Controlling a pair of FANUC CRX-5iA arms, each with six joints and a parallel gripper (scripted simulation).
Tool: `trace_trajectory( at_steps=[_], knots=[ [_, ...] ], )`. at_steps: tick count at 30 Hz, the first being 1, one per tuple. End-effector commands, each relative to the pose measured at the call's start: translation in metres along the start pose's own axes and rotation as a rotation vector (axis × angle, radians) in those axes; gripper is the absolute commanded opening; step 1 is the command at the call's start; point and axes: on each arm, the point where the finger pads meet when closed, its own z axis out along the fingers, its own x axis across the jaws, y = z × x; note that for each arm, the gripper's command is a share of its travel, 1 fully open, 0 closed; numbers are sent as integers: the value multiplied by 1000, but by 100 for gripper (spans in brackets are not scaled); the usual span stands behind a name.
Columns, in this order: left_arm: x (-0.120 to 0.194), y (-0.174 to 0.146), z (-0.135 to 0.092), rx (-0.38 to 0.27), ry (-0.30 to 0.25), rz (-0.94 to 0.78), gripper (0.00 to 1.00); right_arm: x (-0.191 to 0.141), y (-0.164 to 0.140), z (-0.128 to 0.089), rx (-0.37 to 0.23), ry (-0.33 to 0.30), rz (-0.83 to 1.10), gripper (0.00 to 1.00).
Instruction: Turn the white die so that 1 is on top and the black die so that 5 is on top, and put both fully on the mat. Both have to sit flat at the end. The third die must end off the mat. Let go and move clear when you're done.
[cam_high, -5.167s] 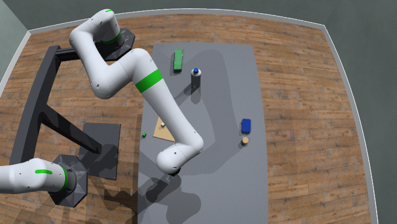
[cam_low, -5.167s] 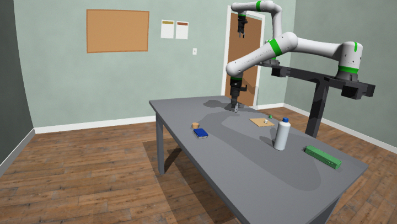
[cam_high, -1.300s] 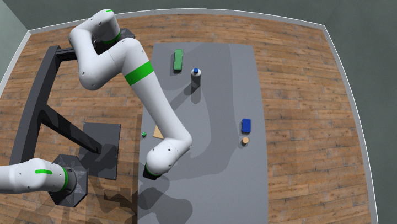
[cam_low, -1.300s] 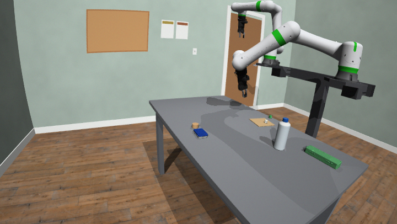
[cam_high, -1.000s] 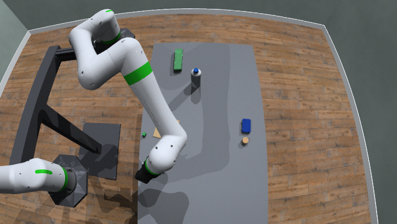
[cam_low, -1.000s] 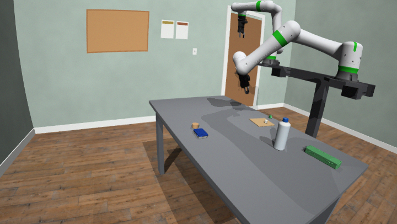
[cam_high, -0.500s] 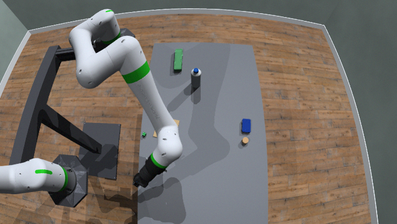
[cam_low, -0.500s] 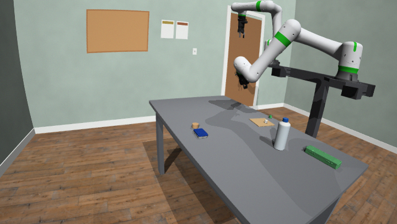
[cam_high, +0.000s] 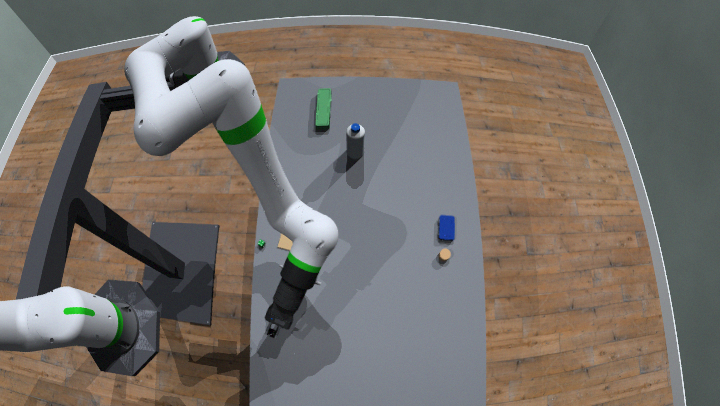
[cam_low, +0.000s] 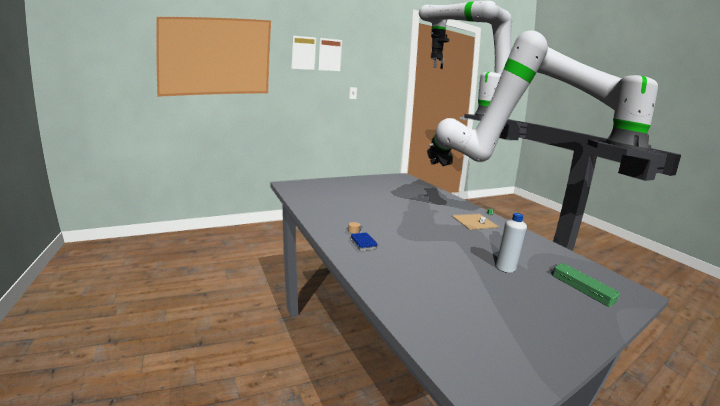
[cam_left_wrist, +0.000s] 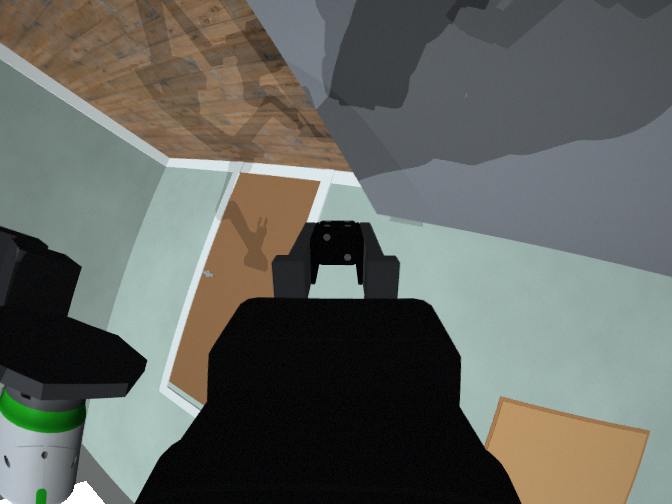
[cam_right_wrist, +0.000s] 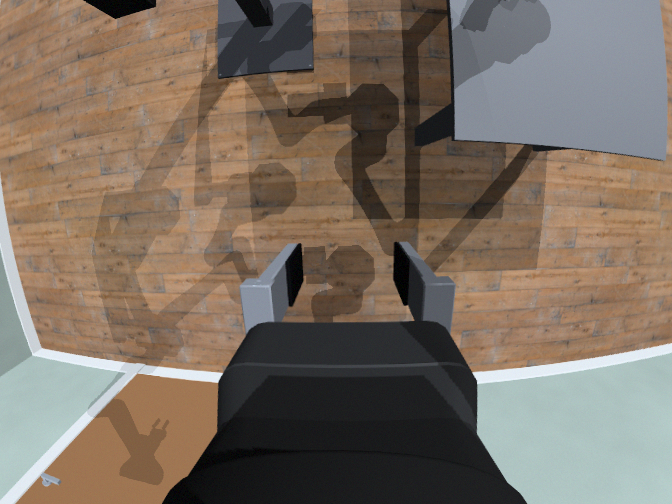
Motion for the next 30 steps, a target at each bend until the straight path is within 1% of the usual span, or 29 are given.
trace_trajectory(
  at_steps=[1, 2, 4, 5, 6, 7, 8, 9, 10, 12, 13, 15, 17, 20, 30],
  knots=[
    [19, -11, -16, -75, 116, 32, 40, 0, 0, -1, -2, 0, 0, 100],
    [29, -22, -28, -83, 165, 42, 40, 0, 0, -1, -2, 0, 0, 100],
    [37, -31, -37, -86, 205, 50, 40, 0, 0, -1, -2, 0, 0, 100],
    [38, -33, -39, -87, 211, 51, 40, 0, 0, -1, -2, 0, 0, 100],
    [44, -43, -49, -86, 250, 59, 40, 0, 0, -1, -2, 0, 0, 100],
    [45, -44, -50, -86, 253, 60, 40, 0, 0, -1, -2, 0, 0, 100],
    [51, -54, -60, -83, 291, 68, 40, 0, 0, -1, -2, 0, 0, 100],
    [54, -61, -67, -79, 314, 72, 40, 0, 0, -1, -2, 0, 0, 100],
    [56, -64, -70, -78, 325, 75, 40, 0, 0, -1, -2, 0, 0, 100],
    [62, -79, -85, -66, 376, 85, 40, 0, 0, -1, -2, 0, 0, 100],
    [62, -79, -86, -66, 377, 86, 40, 0, 0, -1, -2, 0, 0, 100],
    [66, -90, -96, -56, 409, 93, 40, 0, 0, -1, -2, 0, 0, 100],
    [66, -90, -96, -56, 409, 93, 40, 0, 0, -1, -2, 0, 0, 100],
    [68, -96, -103, -49, 429, 97, 40, 0, 0, -1, -2, 0, 0, 100],
    [70, -102, -100, -48, 429, 99, 40, 0, 0, -1, -2, 0, 0, 100]
  ],
)
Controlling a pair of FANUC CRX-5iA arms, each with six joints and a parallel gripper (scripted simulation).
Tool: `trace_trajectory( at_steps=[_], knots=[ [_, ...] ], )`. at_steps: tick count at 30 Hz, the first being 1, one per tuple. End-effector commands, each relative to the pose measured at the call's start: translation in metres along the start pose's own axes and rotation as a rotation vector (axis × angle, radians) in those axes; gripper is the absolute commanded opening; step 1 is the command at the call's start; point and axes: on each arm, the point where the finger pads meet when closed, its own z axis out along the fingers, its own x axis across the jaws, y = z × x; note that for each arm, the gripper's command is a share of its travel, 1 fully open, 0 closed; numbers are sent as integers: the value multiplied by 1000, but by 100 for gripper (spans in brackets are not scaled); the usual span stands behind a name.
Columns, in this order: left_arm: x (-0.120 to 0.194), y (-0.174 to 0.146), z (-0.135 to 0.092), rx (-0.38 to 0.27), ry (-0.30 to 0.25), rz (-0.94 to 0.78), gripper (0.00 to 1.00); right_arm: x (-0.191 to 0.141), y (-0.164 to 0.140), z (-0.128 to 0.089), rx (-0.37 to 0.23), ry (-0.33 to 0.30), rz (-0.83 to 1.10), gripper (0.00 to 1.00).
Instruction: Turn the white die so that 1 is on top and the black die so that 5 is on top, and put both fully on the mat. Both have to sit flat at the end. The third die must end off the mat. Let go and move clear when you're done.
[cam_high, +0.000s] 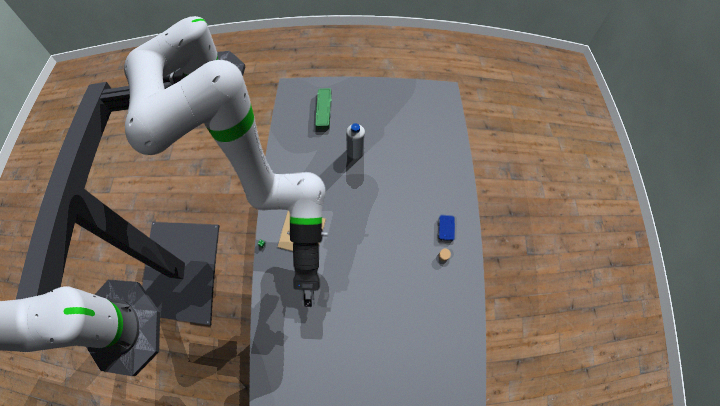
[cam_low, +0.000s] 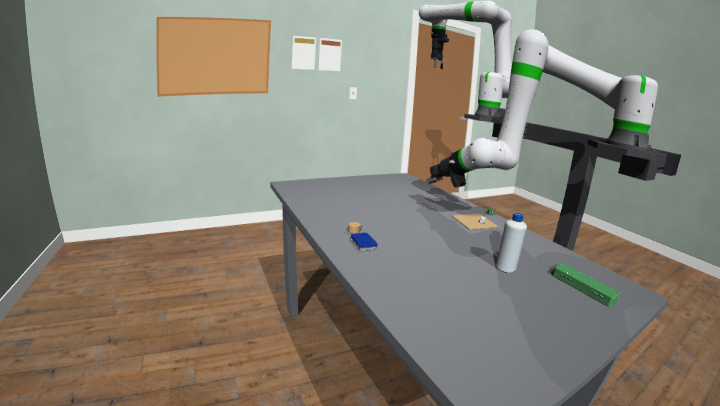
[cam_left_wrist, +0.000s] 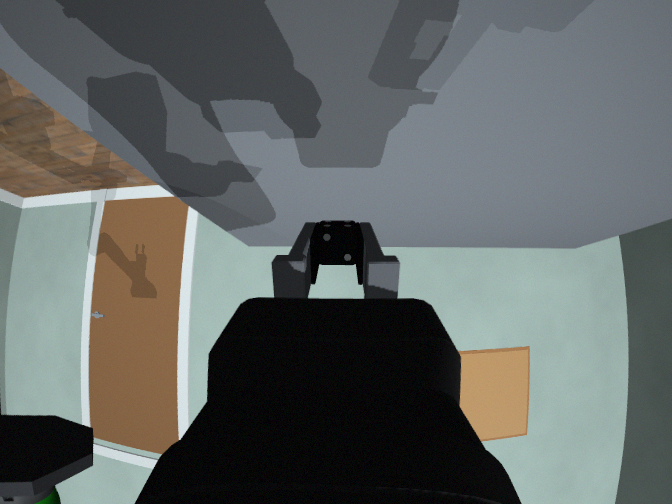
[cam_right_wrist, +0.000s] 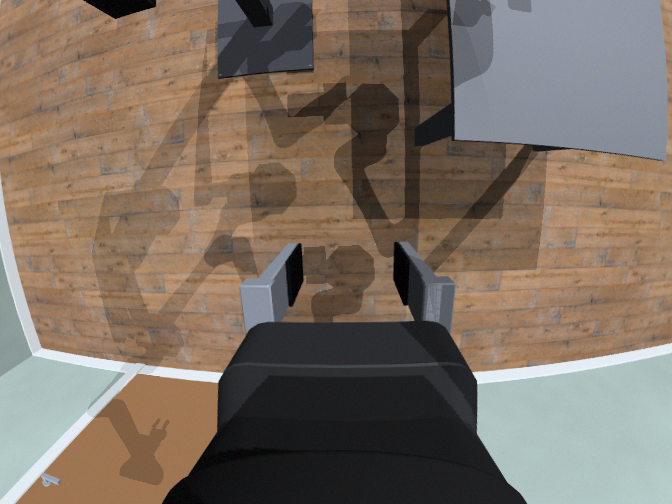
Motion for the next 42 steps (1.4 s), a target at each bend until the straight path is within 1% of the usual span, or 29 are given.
trace_trajectory(
  at_steps=[1, 6, 19, 28, 42],
  knots=[
    [1, -3, 2, -1, 0, 1, 40, 0, 0, -1, -2, 0, 0, 100],
    [1, -10, 6, -1, 0, 1, 40, 0, 0, -1, -2, 0, 0, 100],
    [1, -52, 29, -1, 0, 1, 40, 0, 0, -1, -2, 0, 0, 100],
    [1, -62, 35, -1, 0, 1, 40, 0, 0, -1, -2, 0, 0, 100],
    [1, -63, 35, -1, 0, 1, 40, 0, 0, -1, -2, 0, 0, 100]
  ],
)
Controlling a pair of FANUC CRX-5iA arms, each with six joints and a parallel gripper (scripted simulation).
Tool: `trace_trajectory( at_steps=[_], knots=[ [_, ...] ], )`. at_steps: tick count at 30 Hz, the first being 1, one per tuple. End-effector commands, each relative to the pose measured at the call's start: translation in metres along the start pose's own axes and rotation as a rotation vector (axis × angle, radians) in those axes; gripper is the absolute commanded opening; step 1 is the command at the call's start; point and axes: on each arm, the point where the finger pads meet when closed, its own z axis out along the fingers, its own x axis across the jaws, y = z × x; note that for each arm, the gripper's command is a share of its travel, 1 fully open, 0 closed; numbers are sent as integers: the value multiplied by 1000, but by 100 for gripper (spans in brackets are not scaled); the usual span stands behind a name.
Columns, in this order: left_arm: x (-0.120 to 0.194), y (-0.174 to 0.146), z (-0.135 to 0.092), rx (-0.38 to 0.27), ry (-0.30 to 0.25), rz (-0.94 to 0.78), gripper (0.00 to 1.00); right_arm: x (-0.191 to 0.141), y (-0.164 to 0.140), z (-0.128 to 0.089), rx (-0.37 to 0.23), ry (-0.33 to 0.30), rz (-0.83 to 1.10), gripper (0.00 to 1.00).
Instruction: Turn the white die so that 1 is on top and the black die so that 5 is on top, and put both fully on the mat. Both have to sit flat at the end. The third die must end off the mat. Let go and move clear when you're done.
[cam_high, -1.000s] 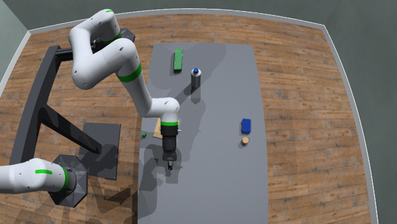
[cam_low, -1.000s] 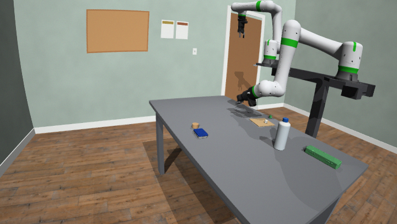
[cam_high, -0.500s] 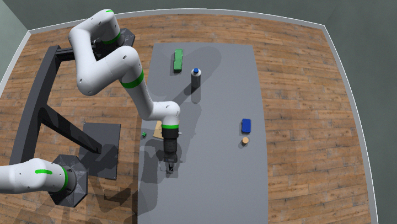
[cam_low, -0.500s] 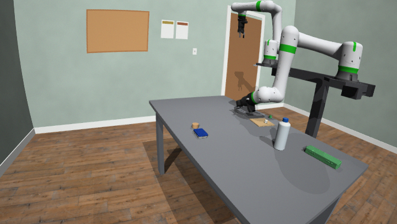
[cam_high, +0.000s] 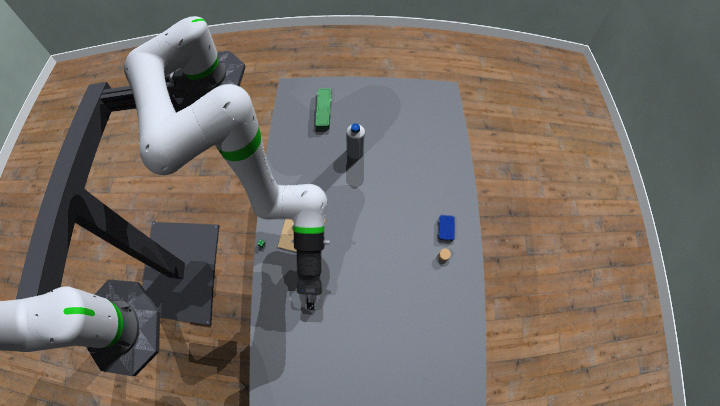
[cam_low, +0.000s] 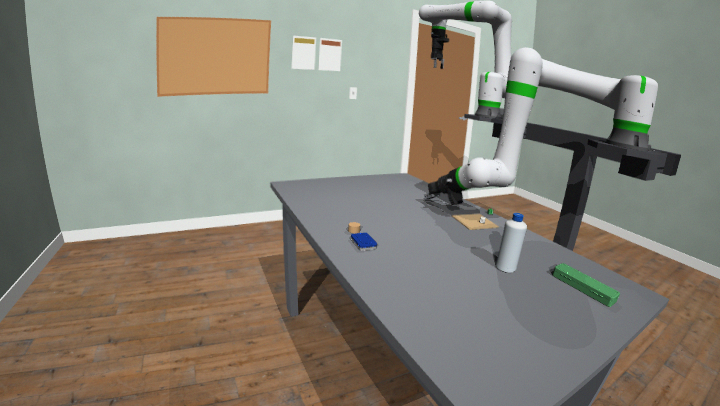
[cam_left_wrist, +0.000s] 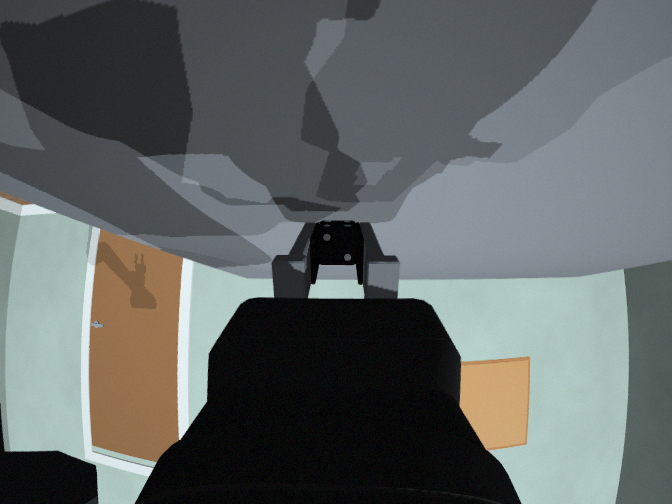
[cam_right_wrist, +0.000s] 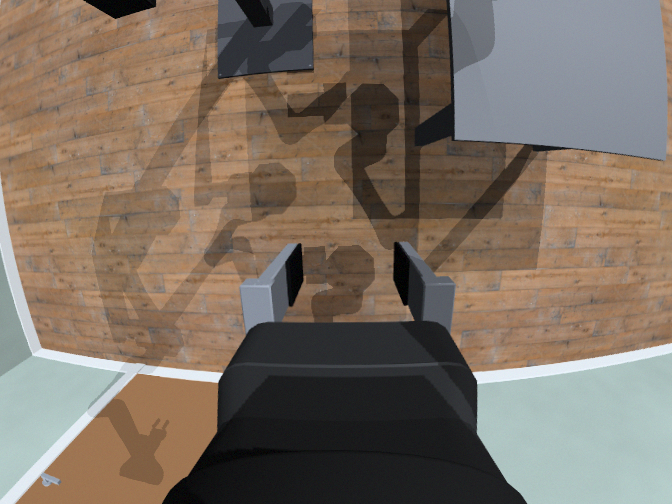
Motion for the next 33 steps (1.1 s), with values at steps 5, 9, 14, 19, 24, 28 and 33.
trace_trajectory(
  at_steps=[5, 9, 14, 19, 24, 28, 33],
  knots=[
    [0, 1, 0, -2, 0, 1, 40, 0, 0, -1, -2, 0, 0, 100],
    [0, 1, 0, -2, 0, 1, 40, 0, 0, -1, -2, 0, 0, 100],
    [0, 1, 0, -2, 0, 1, 40, 0, 0, -1, -2, 0, 0, 100],
    [0, -1, 1, -2, 0, 1, 40, 0, 0, -1, -2, 0, 0, 100],
    [0, -4, 3, -2, 0, 1, 40, 0, 0, -1, -2, 0, 0, 100],
    [0, -6, 4, -2, 0, 1, 40, 0, 0, -1, -2, 0, 0, 100],
    [0, -8, 5, -2, 0, 1, 40, 0, 0, -1, -2, 0, 0, 100]
  ],
)
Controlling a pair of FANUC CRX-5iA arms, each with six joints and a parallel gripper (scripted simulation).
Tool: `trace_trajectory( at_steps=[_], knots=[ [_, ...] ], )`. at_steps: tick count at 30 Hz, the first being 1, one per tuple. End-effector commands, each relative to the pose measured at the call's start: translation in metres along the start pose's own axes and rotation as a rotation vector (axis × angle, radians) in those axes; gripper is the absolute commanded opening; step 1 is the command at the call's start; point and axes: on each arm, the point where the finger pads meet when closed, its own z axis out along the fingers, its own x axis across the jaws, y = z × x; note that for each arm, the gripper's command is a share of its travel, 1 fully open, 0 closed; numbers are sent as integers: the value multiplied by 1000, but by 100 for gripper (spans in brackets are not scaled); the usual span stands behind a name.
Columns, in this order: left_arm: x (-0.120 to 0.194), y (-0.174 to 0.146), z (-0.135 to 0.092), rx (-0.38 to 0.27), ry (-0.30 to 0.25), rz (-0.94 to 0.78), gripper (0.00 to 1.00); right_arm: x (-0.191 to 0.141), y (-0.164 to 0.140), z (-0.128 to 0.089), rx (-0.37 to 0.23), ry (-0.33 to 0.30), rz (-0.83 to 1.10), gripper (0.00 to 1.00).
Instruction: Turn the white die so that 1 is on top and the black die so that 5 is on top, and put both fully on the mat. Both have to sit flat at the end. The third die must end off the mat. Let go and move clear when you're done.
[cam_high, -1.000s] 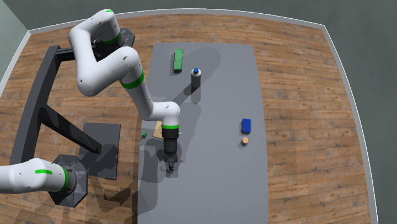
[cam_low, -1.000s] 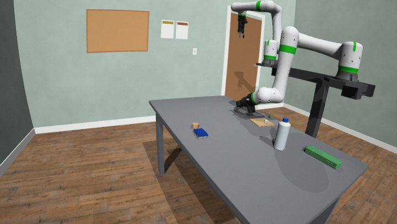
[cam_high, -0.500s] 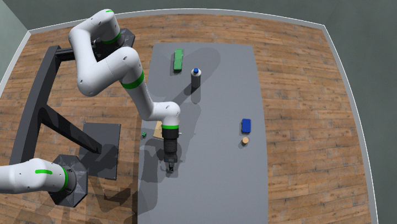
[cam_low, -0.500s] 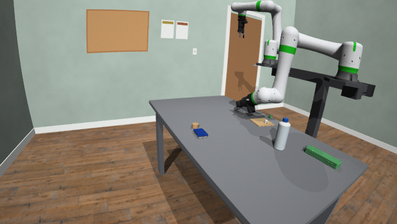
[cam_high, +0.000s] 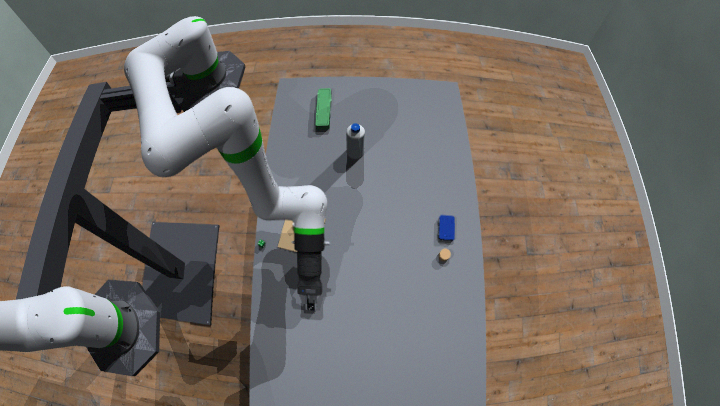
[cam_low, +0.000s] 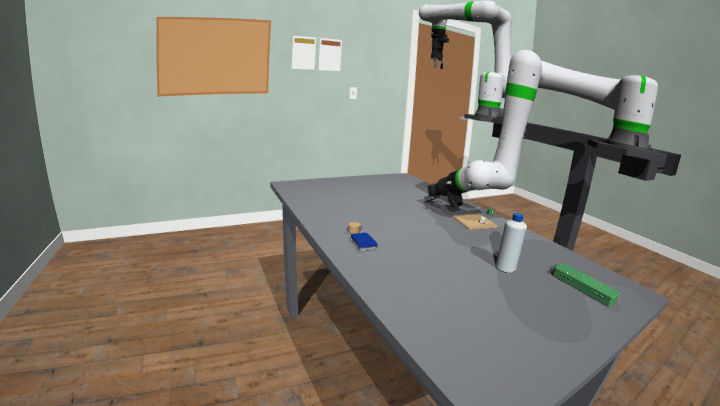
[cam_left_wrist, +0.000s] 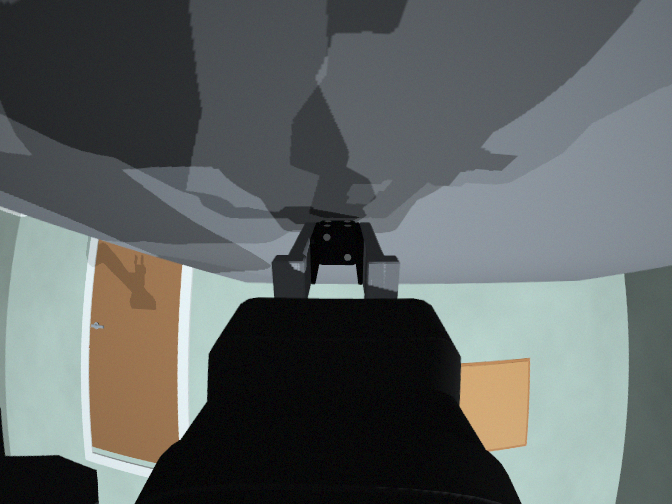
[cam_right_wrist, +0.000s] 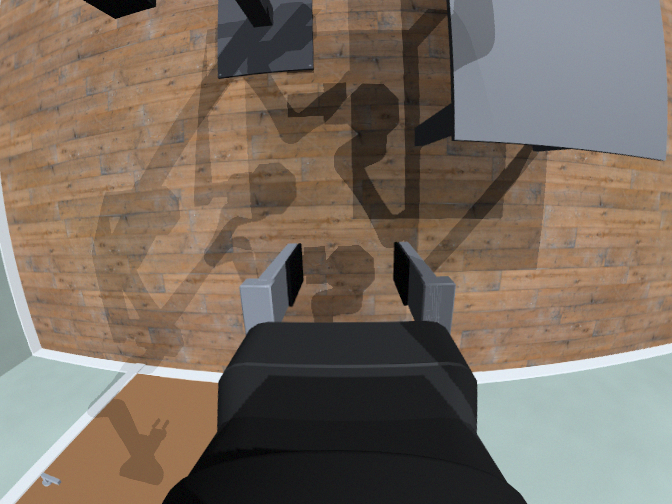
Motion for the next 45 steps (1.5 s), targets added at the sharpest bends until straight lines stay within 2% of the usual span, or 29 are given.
trace_trajectory(
  at_steps=[1, 27, 28, 32, 33, 35, 36, 38, 39, 41, 42, 45],
  knots=[
    [0, 0, 1, -2, 0, 1, 40, 0, 0, -1, -2, 0, 0, 100],
    [0, -2, 2, -2, 0, 1, 40, 0, 0, -1, -2, 0, 0, 100],
    [0, -2, 2, -2, 0, 1, 46, 0, 0, -1, -2, 0, 0, 100],
    [0, -2, 2, -2, 0, 1, 46, 0, 0, -1, -2, 0, 0, 100],
    [0, -2, 2, -2, 0, 1, 52, 0, 0, -1, -2, 0, 0, 100],
    [0, -2, 2, -2, 0, 1, 52, 0, 0, -1, -2, 0, 0, 100],
    [0, -2, 2, -2, 0, 1, 58, 0, 0, -1, -2, 0, 0, 100],
    [0, -2, 2, -2, 0, 1, 58, 0, 0, -1, -2, 0, 0, 100],
    [0, -2, 2, -2, 0, 1, 64, 0, 0, -1, -2, 0, 0, 100],
    [0, -2, 2, -2, 0, 1, 64, 0, 0, -1, -2, 0, 0, 100],
    [0, -2, 2, -2, 0, 1, 70, 0, 0, -1, -2, 0, 0, 100],
    [0, -2, 2, -2, 0, 1, 70, 0, 0, -1, -2, 0, 0, 100]
  ],
)
